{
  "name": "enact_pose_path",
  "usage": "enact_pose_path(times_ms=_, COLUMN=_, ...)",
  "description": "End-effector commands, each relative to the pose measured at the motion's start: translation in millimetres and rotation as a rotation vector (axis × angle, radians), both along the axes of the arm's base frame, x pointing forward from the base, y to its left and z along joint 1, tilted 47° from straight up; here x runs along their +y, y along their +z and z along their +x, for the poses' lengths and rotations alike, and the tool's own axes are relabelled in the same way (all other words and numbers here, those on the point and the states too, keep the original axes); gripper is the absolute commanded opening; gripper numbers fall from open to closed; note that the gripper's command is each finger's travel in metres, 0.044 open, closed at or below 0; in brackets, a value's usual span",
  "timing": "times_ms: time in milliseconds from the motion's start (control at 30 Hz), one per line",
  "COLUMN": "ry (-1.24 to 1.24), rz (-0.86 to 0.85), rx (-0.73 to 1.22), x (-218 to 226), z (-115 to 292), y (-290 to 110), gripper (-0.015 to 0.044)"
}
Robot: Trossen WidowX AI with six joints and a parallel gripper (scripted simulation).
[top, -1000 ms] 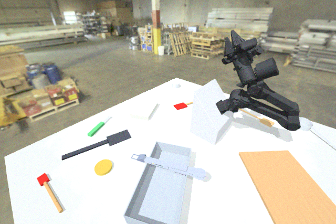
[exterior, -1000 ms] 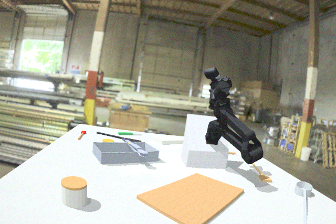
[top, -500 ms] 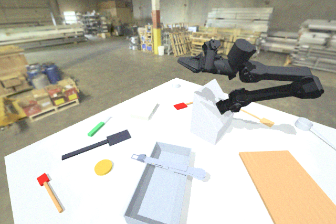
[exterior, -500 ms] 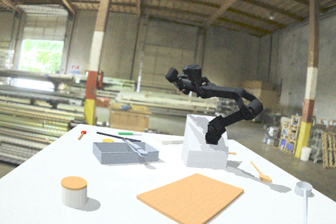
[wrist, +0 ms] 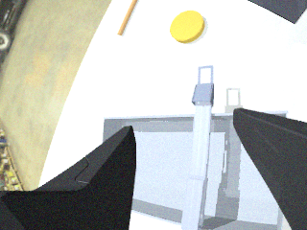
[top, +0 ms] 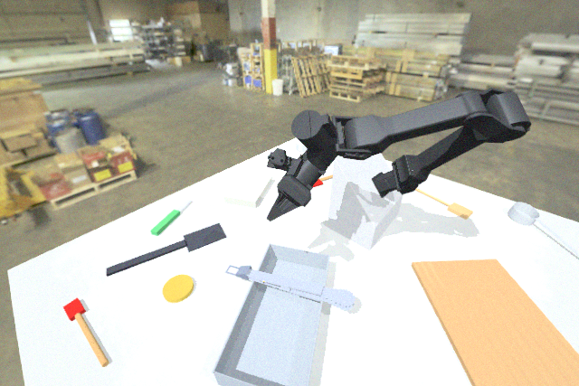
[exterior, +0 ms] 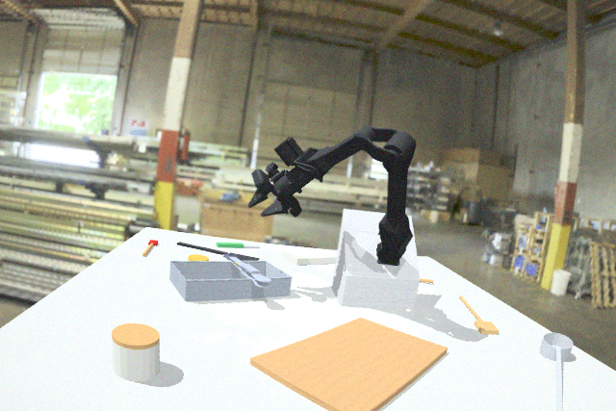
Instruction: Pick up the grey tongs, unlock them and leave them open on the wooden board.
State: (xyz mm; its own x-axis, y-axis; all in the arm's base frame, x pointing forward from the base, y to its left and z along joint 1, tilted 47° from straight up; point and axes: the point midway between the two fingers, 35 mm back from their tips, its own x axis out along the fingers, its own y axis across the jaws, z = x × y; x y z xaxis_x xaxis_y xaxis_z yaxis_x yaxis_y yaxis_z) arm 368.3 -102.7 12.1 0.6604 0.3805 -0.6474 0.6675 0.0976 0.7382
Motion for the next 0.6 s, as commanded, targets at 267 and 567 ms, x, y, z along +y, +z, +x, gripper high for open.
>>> enact_pose_path(times_ms=267, ry=0.247, rz=0.508, rx=0.168, x=93.4, z=12.5, y=-62.5, gripper=0.0260)
enact_pose_path(times_ms=567, ry=0.247, rz=0.507, rx=0.168, x=90.3, z=11.6, y=-65.7, gripper=0.0260)
